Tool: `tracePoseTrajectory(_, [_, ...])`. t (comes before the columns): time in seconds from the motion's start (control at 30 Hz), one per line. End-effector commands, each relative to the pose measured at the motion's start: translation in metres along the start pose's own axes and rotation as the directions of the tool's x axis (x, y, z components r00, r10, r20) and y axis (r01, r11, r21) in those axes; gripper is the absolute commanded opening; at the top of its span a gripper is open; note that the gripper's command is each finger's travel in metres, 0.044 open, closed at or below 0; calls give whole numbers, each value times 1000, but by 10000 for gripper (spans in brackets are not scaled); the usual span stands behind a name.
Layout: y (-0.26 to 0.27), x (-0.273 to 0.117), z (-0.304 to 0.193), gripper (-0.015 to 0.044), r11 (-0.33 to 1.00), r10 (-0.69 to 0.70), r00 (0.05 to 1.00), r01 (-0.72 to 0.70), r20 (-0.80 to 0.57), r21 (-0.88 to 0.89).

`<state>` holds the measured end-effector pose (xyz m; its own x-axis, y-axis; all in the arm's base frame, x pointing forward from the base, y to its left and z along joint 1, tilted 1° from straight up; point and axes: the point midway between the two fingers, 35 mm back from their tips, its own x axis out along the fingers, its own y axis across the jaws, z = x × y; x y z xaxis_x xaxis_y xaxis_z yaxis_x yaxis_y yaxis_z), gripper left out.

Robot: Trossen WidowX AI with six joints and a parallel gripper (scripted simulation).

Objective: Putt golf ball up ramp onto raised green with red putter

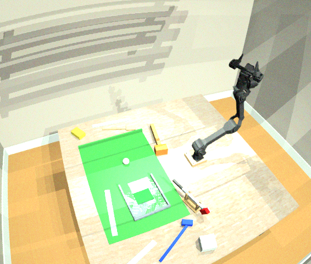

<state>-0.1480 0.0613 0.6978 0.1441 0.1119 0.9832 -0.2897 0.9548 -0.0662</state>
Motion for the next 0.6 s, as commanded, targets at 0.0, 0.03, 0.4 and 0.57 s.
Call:
tracePoseTrajectory(0.0, [-2,1,-2,426,1000,-3,1000,3,-6,-2])
tracePoseTrajectory(0.03, [-7,2,-9,440,1000,-13,1000,12,-25,-10])
tracePoseTrajectory(0.4, [-88,7,-156,440,982,-148,899,85,-412,-167])
tracePoseTrajectory(0.57, [-116,-11,-235,440,973,-168,780,34,-602,-227])
